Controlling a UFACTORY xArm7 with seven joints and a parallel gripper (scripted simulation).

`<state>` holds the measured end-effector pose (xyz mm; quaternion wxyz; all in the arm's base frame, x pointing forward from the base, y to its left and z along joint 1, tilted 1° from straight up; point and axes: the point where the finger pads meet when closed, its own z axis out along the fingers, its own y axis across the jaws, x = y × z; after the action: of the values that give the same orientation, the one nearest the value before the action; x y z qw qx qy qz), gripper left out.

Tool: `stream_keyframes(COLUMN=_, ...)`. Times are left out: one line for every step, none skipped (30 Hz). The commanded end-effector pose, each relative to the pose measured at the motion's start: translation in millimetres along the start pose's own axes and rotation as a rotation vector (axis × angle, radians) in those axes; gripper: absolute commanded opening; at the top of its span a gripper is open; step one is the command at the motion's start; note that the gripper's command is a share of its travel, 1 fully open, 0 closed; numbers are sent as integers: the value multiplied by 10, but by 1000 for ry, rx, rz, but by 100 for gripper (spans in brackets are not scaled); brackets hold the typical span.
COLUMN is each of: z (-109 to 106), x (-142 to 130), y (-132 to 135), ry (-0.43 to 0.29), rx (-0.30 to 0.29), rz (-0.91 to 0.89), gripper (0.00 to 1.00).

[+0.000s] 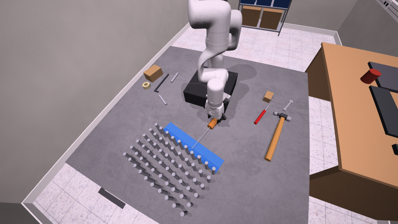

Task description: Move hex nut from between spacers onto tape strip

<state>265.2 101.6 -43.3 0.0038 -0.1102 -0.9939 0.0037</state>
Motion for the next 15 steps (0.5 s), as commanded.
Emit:
stream_keyframes(z=-175, x=-11, y=7, ry=-3, rx=0, rz=0, gripper=65)
stream_keyframes(z=-215, x=-11, y=7, ry=-3, rx=0, rz=0, gripper=65)
stream_keyframes(z=-254, x=-10, y=8, ry=-3, rx=0, rz=0, gripper=65)
stream_keyframes(z=-293, x=-10, y=8, ry=-3, rx=0, rz=0, gripper=65)
stream_keyframes(z=-331, x=-10, y=8, ry=-3, rx=0, rz=0, gripper=65)
stream_keyframes(z=-366, x=-9, y=8, ry=-3, rx=0, rz=0, gripper=65)
stream_keyframes(z=-401, x=-9, y=8, ry=-3, rx=0, rz=0, gripper=65)
stream_keyframes(z=-433, x=-9, y=8, ry=-3, rx=0, rz=0, gripper=65)
stream_keyframes(z=-463, x=-8, y=8, ry=-3, rx=0, rz=0, gripper=65)
stream_keyframes(z=-491, x=-8, y=8, ry=-3, rx=0, rz=0, gripper=65)
stream_keyframes(z=-516, x=-8, y=8, ry=-3, rx=0, rz=0, gripper=65)
stream_keyframes(z=-516, x=-8, y=8, ry=-3, rx=0, rz=0, gripper=65)
stream_keyframes(z=-516, x=-8, y=8, ry=-3, rx=0, rz=0, gripper=65)
stream_keyframes(z=-538, x=-8, y=9, ry=-3, rx=0, rz=0, gripper=65)
stream_keyframes(z=-557, x=-8, y=9, ry=-3, rx=0, rz=0, gripper=65)
